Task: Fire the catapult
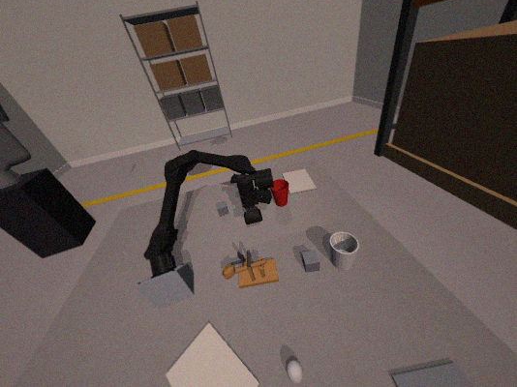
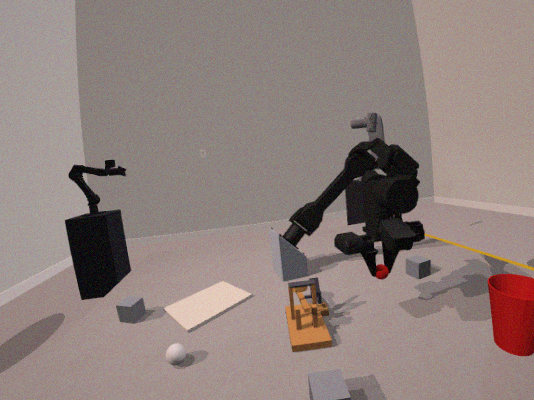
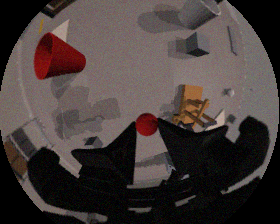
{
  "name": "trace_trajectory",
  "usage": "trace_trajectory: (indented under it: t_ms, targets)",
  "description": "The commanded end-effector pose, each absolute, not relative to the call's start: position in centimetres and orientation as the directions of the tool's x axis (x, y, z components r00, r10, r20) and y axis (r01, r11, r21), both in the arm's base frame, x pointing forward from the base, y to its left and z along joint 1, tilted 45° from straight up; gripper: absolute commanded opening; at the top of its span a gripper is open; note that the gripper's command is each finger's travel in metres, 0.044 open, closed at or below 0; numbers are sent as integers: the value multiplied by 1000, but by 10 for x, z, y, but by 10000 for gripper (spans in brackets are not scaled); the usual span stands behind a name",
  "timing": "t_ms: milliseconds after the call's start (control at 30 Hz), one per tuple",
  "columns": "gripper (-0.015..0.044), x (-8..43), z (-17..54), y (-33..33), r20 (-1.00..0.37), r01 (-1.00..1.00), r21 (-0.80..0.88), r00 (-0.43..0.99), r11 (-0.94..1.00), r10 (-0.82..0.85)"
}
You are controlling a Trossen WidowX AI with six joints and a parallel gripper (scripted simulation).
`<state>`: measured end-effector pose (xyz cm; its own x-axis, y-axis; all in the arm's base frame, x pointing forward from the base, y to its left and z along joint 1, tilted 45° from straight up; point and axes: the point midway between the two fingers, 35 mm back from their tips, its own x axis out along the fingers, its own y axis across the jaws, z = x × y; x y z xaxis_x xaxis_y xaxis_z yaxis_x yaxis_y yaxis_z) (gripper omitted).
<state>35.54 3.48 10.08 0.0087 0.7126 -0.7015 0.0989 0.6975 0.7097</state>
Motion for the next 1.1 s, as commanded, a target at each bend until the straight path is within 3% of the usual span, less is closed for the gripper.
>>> trace_trajectory:
  t_ms: [0,267,800,1067]
  targets:
    - [0,352,117,23,-705,84,708,19,701,709]
    - [0,332,78,-3,-722,122,681,-46,722,690]
    - [0,218,-16,-52,-628,206,689,-309,695,714]
    - [0,214,-26,-45,-619,208,693,-318,690,718]
